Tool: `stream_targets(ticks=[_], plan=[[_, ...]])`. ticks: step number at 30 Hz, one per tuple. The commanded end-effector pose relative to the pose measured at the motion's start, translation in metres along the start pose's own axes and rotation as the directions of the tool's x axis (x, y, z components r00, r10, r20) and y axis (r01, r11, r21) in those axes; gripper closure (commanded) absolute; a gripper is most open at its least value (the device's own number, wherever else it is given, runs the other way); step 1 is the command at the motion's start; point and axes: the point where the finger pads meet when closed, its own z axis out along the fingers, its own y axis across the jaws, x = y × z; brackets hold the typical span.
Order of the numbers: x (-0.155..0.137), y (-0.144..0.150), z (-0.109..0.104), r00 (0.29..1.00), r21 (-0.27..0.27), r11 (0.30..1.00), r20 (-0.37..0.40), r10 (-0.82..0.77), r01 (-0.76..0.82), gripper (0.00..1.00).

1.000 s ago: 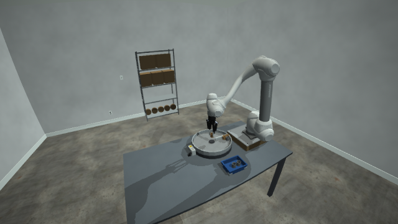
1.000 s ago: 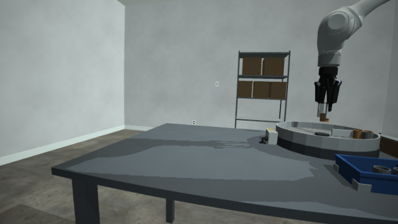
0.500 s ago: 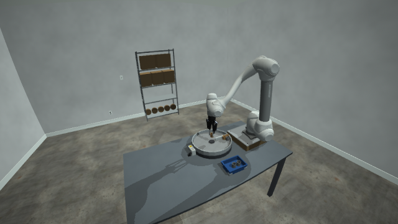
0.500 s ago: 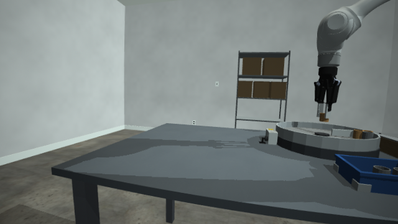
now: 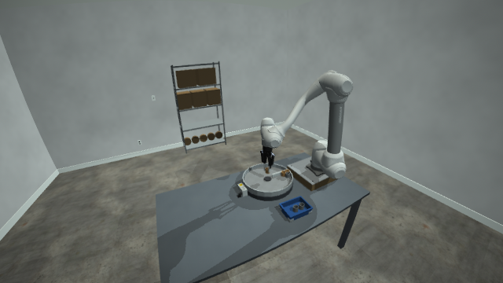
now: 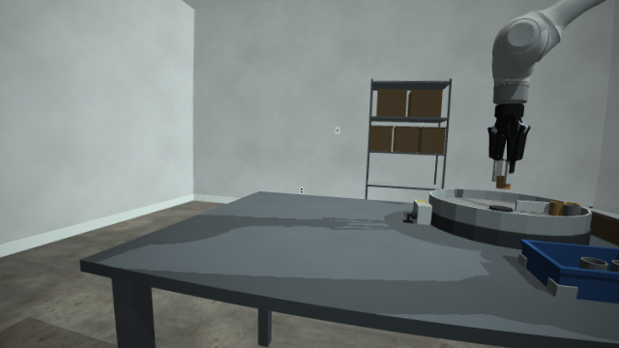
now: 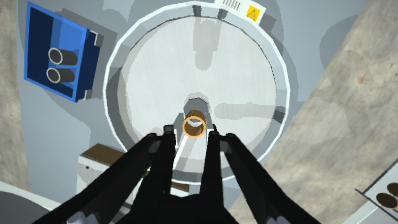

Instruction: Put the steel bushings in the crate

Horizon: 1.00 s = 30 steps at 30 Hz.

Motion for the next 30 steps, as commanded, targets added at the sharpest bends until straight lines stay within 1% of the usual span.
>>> stream_targets(ticks=[1, 22, 25, 27, 30], plan=[[0.0, 0.002, 0.002, 1.0, 0.003, 1.0, 0.002, -0.003, 0.003, 1.0], [0.0, 0.002, 0.002, 1.0, 0.003, 1.0, 0.002, -0.003, 0.003, 1.0], [0.0, 0.002, 0.014, 1.0, 0.003, 1.0, 0.002, -0.003, 0.003, 1.0], [0.0, 0.002, 0.014, 1.0, 0.003, 1.0, 0.002, -0.003, 0.003, 1.0], [0.0, 0.002, 0.028, 1.0, 0.003, 1.0, 0.002, -0.003, 0.003, 1.0]])
